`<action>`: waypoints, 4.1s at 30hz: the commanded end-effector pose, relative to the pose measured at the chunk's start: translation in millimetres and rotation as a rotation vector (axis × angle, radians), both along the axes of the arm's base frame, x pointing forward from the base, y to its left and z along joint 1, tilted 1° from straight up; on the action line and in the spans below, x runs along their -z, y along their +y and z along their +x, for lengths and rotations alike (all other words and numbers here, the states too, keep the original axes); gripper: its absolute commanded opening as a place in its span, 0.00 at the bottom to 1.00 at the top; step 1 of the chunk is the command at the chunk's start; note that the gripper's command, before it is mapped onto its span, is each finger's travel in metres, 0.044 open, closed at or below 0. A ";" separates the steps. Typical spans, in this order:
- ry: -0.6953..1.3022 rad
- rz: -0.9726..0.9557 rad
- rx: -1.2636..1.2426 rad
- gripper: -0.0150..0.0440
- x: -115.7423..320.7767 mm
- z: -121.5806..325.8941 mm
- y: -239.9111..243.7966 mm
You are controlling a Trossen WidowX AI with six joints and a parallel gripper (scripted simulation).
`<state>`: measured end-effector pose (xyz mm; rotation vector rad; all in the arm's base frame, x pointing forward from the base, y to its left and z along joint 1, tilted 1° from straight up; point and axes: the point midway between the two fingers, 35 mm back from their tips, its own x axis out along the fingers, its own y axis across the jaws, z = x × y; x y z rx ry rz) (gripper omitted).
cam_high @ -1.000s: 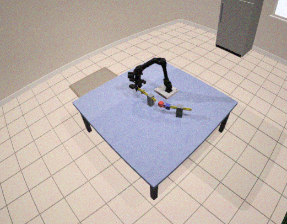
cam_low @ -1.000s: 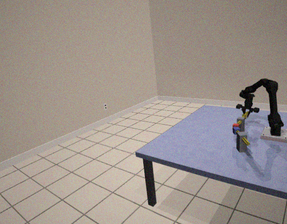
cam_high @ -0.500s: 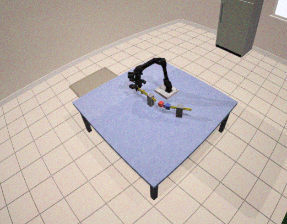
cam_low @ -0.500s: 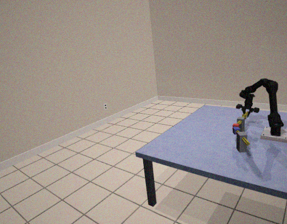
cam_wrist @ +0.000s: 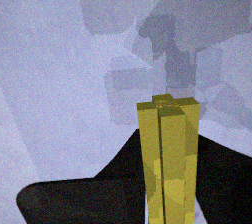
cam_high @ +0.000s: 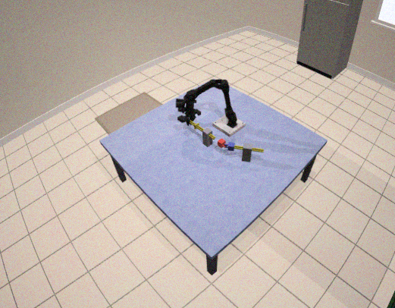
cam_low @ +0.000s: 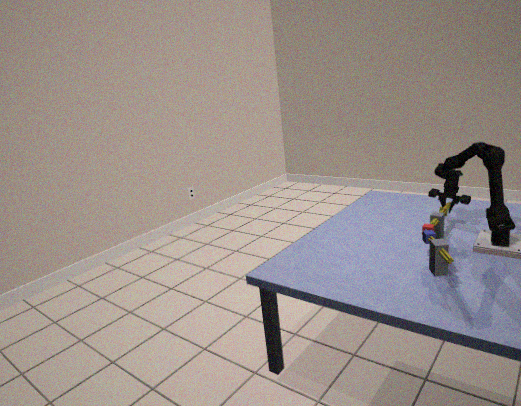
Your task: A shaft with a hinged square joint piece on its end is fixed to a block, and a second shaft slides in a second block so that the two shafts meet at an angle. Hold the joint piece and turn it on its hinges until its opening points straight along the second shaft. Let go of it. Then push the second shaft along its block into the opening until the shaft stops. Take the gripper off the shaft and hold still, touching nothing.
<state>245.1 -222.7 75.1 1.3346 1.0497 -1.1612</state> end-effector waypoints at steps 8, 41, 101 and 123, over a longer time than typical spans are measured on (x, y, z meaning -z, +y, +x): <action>0.000 0.000 0.000 0.37 0.0 0.0 0.0; 0.000 0.000 0.000 0.37 0.0 0.0 0.0; 0.000 0.000 0.000 0.30 0.0 0.0 0.0; 0.118 0.013 0.004 0.25 0.7 2.4 23.8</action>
